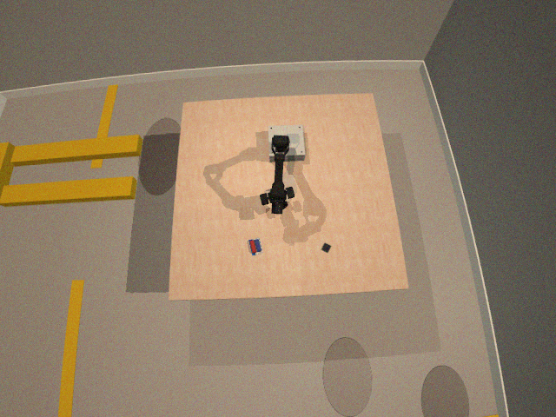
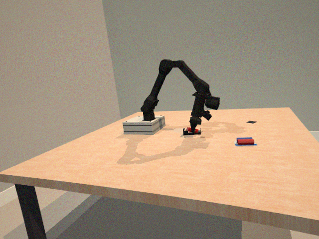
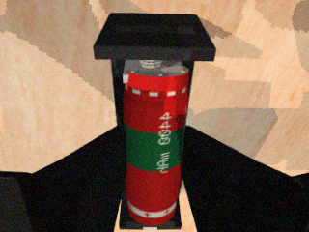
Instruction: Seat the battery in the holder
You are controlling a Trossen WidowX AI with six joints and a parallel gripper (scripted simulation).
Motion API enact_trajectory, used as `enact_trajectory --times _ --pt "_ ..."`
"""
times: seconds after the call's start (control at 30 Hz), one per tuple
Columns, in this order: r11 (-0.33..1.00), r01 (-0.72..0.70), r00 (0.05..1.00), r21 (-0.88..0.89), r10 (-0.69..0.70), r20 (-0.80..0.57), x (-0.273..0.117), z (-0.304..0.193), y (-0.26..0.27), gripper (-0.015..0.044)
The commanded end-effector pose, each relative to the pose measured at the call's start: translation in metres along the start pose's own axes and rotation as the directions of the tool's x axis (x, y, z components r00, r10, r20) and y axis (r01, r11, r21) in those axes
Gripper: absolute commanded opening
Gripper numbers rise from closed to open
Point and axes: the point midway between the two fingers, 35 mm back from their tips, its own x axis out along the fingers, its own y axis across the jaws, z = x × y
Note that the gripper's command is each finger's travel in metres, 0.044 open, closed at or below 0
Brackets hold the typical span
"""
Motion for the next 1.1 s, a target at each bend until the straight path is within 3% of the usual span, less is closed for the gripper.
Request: enact_trajectory --times 0.0,1.07 --pt "1.0 -0.003 0.999 -0.004 0.003 0.04 0.0008 0.0042 0.0 0.0078" --pt "1.0 0.001 0.981 -0.012 0.001 0.194 0.0057 -0.0021 0.0004 0.0078"
